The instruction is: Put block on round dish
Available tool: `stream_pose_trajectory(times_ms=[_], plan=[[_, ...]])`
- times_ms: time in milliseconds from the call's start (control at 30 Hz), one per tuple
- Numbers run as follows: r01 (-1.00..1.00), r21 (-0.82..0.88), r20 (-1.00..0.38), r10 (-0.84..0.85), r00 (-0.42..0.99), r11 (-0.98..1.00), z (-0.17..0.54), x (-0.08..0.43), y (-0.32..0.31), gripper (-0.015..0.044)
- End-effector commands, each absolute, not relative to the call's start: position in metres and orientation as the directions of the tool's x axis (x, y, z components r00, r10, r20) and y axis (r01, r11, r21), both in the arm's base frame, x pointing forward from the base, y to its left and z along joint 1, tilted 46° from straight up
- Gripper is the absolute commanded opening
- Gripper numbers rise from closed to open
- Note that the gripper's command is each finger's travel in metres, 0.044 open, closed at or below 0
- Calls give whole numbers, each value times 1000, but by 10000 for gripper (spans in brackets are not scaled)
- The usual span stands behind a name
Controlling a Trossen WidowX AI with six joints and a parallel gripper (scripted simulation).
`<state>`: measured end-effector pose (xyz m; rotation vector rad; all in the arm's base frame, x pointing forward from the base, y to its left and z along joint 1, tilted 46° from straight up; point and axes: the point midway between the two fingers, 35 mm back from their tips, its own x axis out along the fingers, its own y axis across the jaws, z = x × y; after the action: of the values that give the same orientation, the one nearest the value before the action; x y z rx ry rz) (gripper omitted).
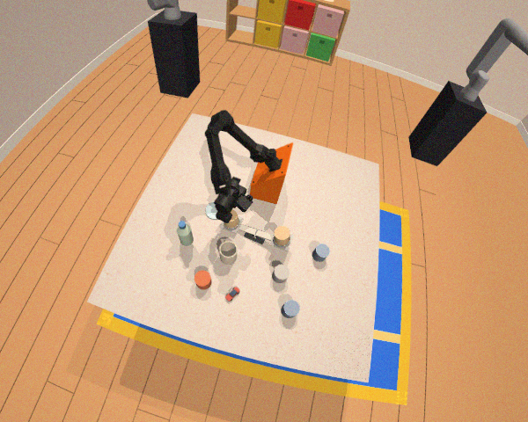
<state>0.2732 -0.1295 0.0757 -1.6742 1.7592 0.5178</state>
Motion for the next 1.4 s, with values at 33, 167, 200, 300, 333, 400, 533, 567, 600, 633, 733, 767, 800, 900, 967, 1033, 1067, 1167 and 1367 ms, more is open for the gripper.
stream_pose_trajectory(times_ms=[33, 167, 200, 300, 333, 400, 533, 567, 600, 633, 733, 767, 800, 900, 967, 1033, 1067, 1167, 1367], plan=[[-986, -135, -690, -723, 24, 96, 75, 274, -132, 440], [-986, -135, -689, -724, 24, 96, 66, 274, -142, 440], [-986, -135, -689, -724, 24, 96, 66, 274, -142, 440], [-986, -135, -690, -723, 24, 96, 64, 275, -143, 440], [-986, -135, -690, -723, 24, 96, 63, 275, -144, 440], [-986, -135, -691, -722, 24, 97, 61, 275, -147, 440], [-986, -136, -692, -721, 23, 98, 56, 276, -151, 440], [-986, -136, -692, -721, 23, 98, 55, 276, -152, 440], [-986, -136, -692, -721, 23, 98, 54, 276, -153, 440], [-986, -136, -692, -721, 23, 98, 52, 276, -154, 440], [-986, -136, -692, -721, 23, 98, 49, 276, -158, 440], [-986, -135, -692, -721, 23, 98, 48, 277, -159, 440], [-986, -135, -692, -721, 23, 98, 47, 277, -160, 440], [-986, -135, -692, -722, 24, 98, 44, 277, -164, 440], [-986, -135, -692, -722, 24, 97, 41, 277, -166, 440], [-986, -135, -691, -722, 24, 97, 39, 277, -169, 440], [-986, -135, -691, -722, 24, 97, 38, 277, -170, 440], [-986, -135, -690, -723, 24, 97, 35, 277, -173, 440], [-986, -135, -689, -724, 24, 96, 29, 276, -181, 440]])
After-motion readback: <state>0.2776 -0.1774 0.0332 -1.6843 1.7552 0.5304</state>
